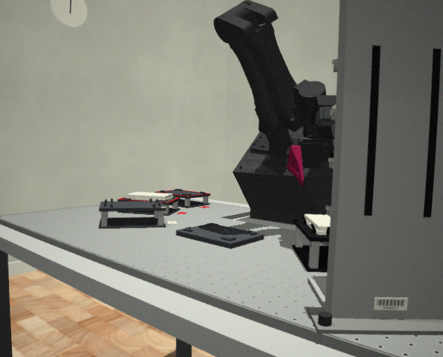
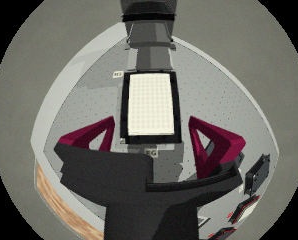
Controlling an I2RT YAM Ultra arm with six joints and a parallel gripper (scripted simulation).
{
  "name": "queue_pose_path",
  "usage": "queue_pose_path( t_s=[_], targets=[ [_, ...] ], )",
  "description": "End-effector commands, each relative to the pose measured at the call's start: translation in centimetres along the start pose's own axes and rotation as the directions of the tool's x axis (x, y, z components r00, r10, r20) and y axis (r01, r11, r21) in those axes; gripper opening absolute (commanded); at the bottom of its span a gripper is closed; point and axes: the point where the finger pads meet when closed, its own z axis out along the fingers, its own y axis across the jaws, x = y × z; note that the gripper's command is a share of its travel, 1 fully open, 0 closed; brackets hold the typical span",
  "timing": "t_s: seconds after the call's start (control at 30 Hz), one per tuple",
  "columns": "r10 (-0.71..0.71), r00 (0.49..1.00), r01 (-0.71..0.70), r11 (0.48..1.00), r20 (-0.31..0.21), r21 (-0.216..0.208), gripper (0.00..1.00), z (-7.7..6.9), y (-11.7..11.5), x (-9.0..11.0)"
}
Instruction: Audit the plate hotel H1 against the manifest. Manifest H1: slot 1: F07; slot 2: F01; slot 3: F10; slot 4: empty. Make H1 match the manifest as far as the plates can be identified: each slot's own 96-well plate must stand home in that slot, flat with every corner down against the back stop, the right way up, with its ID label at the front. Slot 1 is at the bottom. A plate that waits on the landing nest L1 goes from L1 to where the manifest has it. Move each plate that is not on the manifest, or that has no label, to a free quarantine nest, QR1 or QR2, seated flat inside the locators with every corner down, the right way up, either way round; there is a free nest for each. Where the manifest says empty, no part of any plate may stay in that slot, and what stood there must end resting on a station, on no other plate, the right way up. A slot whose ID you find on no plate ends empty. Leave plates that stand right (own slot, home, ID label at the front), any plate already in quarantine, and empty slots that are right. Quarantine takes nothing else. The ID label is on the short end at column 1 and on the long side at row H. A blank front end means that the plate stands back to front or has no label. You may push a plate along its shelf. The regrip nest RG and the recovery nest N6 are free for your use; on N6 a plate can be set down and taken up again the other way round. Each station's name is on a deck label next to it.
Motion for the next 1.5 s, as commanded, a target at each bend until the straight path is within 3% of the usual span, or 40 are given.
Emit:
queue_pose_path(
  t_s=[0.0, 0.33, 1.47],
  targets=[
    [-0.010, 1.000, 0.010, 1.000, -0.012, -0.007, 1.00, -0.5, 0.3, 0.0],
    [-0.010, 1.000, 0.010, 1.000, -0.012, -0.007, 1.00, -1.0, 0.3, -0.5],
    [-0.008, 1.000, 0.008, 1.000, -0.013, -0.007, 1.00, -6.6, 0.3, -6.3]
  ],
)
